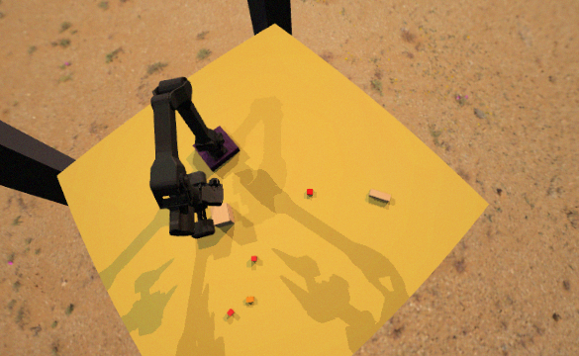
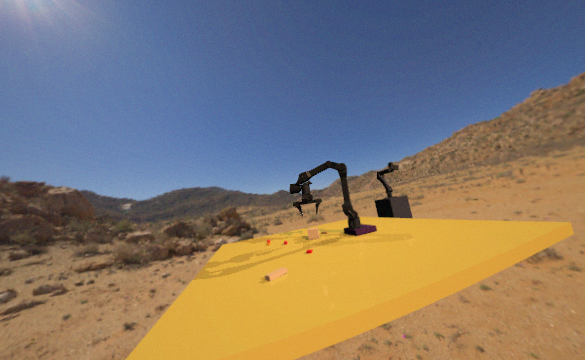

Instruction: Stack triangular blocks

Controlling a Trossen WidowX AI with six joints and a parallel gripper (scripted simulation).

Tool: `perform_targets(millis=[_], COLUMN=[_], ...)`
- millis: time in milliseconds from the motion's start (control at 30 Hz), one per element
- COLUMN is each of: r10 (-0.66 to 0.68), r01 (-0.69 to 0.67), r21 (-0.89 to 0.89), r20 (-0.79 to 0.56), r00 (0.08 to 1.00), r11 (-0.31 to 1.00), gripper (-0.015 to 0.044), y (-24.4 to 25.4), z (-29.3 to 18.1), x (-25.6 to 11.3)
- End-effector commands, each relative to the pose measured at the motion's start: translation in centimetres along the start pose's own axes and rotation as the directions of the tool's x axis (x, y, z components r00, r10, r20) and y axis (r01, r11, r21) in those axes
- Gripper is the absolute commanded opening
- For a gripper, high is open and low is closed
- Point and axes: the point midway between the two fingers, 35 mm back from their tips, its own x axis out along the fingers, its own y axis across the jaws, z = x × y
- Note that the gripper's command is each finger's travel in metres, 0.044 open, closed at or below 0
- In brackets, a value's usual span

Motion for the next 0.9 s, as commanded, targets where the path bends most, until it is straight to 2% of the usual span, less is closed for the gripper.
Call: perform_targets(millis=[0, 867], r10=[0.017, -0.001], r01=[-0.017, 0.001], r21=[0.0, 0.0], r20=[0.002, 0.0], r00=[1.0, 1.0], r11=[1.0, 1.0], gripper=[0.044, 0.044], y=[0.46, 0.09], z=[0.05, 0.01], x=[-0.9, -0.37])
